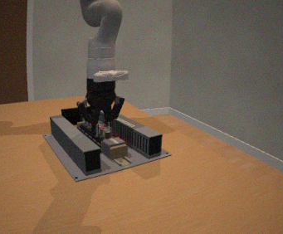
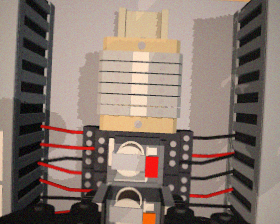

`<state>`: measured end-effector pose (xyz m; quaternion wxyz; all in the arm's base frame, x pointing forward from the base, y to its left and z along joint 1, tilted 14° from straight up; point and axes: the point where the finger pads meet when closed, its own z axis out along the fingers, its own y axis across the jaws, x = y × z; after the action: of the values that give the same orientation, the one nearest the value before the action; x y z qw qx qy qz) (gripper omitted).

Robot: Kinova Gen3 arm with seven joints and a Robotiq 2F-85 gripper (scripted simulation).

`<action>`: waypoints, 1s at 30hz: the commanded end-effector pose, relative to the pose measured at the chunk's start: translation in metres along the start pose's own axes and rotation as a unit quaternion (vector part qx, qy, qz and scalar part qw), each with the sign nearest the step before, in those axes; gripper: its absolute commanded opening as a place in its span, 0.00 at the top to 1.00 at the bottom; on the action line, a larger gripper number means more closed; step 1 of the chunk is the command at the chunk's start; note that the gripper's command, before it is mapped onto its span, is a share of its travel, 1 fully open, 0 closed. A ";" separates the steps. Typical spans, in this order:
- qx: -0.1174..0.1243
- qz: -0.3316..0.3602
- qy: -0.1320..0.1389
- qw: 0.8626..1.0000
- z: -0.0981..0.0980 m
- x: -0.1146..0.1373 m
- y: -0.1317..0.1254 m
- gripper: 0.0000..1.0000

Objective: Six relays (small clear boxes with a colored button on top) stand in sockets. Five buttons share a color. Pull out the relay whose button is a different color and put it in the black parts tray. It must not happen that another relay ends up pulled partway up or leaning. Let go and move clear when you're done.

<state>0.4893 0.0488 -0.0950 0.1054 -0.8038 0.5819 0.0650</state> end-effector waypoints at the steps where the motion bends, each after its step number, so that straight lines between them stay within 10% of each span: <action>1: 0.001 0.000 0.000 1.000 -0.001 0.000 -0.001 1.00; 30: 0.001 0.000 0.000 1.000 -0.005 0.000 -0.001 1.00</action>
<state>0.4891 0.0486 -0.0933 0.1056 -0.8038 0.5818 0.0658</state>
